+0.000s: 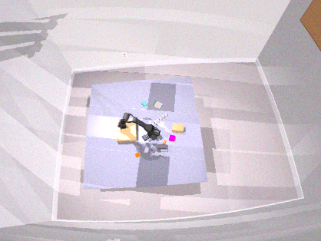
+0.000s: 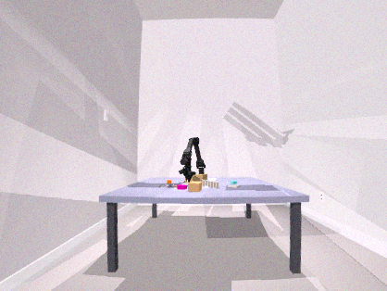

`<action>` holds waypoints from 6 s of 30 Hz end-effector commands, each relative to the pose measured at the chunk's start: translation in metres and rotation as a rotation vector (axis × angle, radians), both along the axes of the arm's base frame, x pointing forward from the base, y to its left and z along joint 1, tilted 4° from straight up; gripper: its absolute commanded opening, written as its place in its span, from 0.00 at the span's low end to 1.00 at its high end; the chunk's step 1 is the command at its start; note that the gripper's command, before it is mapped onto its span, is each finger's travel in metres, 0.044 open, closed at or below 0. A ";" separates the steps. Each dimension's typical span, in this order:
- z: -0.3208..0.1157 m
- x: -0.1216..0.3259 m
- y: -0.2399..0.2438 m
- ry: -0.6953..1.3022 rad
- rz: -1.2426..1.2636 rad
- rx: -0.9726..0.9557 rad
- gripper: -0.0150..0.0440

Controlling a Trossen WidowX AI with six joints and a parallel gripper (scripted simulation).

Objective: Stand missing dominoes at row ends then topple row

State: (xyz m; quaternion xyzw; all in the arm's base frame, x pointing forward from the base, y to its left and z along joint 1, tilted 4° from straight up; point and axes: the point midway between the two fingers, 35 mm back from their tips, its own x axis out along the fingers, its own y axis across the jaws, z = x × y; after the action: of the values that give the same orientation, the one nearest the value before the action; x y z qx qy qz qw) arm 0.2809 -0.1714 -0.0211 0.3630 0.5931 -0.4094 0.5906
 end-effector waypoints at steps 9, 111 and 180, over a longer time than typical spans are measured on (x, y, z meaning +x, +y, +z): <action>0.113 0.009 0.004 -0.001 0.001 -0.001 0.44; 0.089 -0.013 0.108 0.081 1.568 0.067 1.00; 0.070 -0.057 0.095 0.007 0.002 0.005 0.25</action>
State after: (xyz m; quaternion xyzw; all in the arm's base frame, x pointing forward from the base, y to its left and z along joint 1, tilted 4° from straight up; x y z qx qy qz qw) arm 0.2240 -0.0756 0.0491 0.3625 0.5976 -0.4065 0.5884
